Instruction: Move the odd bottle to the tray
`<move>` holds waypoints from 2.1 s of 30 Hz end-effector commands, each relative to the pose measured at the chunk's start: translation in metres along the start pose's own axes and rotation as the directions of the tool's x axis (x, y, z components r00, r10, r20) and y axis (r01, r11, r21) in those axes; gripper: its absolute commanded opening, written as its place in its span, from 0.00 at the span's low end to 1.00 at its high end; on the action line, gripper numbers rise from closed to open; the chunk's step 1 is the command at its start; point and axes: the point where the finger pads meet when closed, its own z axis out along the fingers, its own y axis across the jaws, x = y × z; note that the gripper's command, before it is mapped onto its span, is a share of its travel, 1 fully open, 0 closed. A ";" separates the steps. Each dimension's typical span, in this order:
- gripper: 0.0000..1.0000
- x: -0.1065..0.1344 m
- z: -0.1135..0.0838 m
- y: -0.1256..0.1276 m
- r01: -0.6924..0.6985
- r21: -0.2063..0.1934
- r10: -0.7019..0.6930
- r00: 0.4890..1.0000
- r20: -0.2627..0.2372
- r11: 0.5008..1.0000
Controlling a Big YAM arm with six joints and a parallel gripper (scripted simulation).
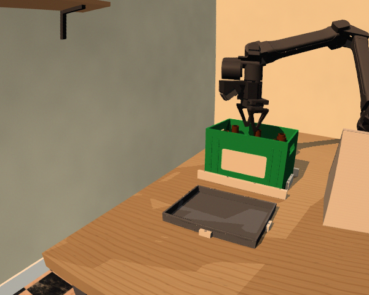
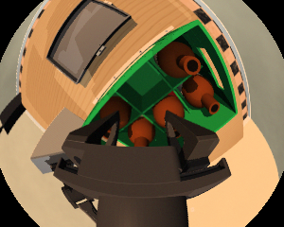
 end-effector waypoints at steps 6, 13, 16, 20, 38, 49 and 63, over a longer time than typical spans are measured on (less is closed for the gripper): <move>0.61 -0.008 -0.050 -0.012 -0.045 0.020 0.045 0.998 0.046 0.999; 0.61 -0.009 -0.058 -0.011 -0.041 0.019 0.040 0.998 0.042 0.999; 0.61 -0.008 -0.062 -0.012 -0.044 0.019 0.043 0.998 0.045 0.999; 0.61 -0.002 -0.054 -0.002 -0.026 0.011 0.025 0.999 0.022 1.000; 0.00 -0.003 -0.052 -0.004 -0.028 0.011 0.028 0.999 0.023 1.000; 0.00 -0.003 -0.052 -0.004 -0.028 0.011 0.028 0.999 0.023 1.000; 0.00 -0.006 -0.044 -0.090 -0.027 0.002 0.027 1.000 0.005 1.000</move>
